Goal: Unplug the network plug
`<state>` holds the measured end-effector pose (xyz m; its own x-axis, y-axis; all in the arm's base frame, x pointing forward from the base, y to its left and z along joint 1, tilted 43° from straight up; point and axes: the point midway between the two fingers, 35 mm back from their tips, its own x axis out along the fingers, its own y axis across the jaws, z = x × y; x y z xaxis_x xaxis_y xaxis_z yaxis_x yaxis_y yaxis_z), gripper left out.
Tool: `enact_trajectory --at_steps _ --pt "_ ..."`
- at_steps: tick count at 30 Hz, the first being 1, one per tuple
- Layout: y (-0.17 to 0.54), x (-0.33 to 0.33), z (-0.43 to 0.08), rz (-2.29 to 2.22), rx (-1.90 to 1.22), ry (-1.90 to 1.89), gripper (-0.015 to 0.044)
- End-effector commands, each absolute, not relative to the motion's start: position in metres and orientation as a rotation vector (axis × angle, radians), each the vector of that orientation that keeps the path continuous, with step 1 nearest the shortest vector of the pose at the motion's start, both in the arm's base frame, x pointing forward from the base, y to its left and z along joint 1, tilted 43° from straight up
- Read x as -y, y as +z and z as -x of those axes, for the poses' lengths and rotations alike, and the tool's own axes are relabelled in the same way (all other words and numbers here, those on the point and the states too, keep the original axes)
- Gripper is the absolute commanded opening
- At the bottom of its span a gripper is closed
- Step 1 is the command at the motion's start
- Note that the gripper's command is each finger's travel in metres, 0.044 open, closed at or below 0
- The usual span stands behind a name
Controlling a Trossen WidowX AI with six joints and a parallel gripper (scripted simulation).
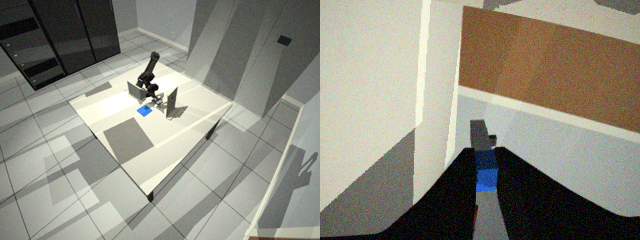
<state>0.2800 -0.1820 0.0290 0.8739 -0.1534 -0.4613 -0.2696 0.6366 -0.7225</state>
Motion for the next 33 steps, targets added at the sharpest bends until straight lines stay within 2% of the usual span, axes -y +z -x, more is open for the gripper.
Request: enact_trajectory --at_steps 1,16,33 --pt "0.007 0.183 -0.273 0.887 -0.571 0.156 0.0000" --pt "-0.052 0.174 -0.241 0.828 -0.654 0.439 0.0000" --pt "-0.087 0.149 -0.204 0.695 -0.566 0.682 0.0000"
